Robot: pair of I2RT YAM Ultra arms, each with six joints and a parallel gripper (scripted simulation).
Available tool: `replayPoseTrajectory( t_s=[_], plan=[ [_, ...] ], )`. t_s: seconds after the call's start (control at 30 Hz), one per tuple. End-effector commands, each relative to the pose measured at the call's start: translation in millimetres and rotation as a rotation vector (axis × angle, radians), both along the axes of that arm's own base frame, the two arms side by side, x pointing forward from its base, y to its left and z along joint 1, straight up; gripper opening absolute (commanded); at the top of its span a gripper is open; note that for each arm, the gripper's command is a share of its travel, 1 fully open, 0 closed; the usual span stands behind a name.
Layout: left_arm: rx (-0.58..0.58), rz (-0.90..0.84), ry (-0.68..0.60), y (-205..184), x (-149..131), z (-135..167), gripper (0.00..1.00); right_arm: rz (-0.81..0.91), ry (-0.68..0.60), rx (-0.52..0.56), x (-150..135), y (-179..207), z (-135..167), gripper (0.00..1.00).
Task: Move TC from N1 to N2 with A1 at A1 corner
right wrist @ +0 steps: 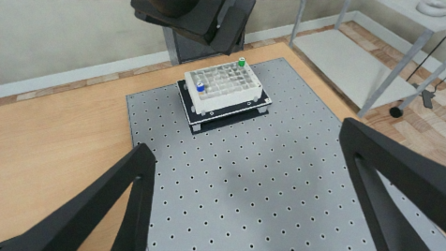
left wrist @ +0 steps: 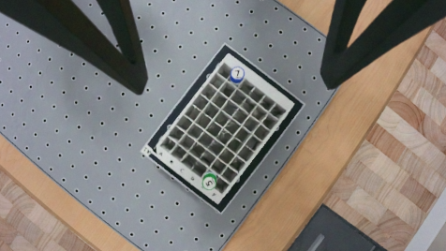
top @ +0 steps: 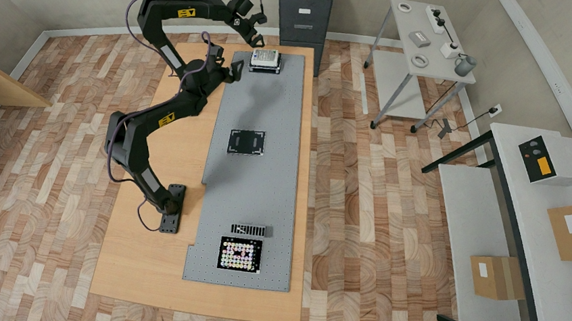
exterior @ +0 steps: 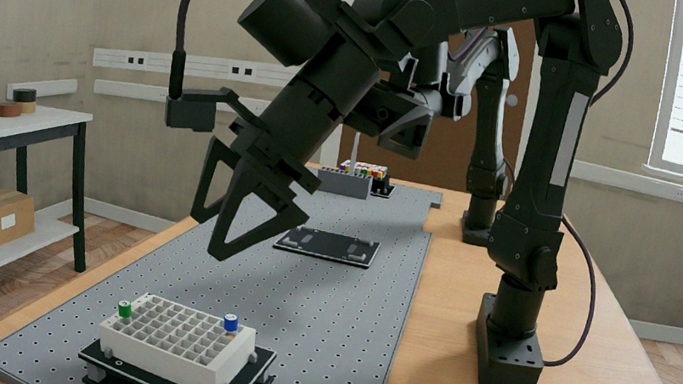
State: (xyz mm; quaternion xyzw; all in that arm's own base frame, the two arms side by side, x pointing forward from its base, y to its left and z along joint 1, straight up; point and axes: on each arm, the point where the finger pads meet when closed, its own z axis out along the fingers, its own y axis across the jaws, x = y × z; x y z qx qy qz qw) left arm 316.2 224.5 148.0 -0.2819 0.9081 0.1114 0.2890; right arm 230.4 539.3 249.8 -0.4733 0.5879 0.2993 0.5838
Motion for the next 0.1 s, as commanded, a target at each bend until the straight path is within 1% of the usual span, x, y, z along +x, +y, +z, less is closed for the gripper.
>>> replayPoseTrajectory(
  t_s=[0.0,0.07],
  plan=[
    [0.022,0.004,-0.033,-2.0,1.4,11.0,1.00,0.008,-0.025,0.047,0.3,0.6,26.0,1.00],
    [0.022,0.004,-0.033,-2.0,1.4,11.0,1.00,0.008,-0.025,0.047,0.3,0.6,26.0,1.00]
  ],
)
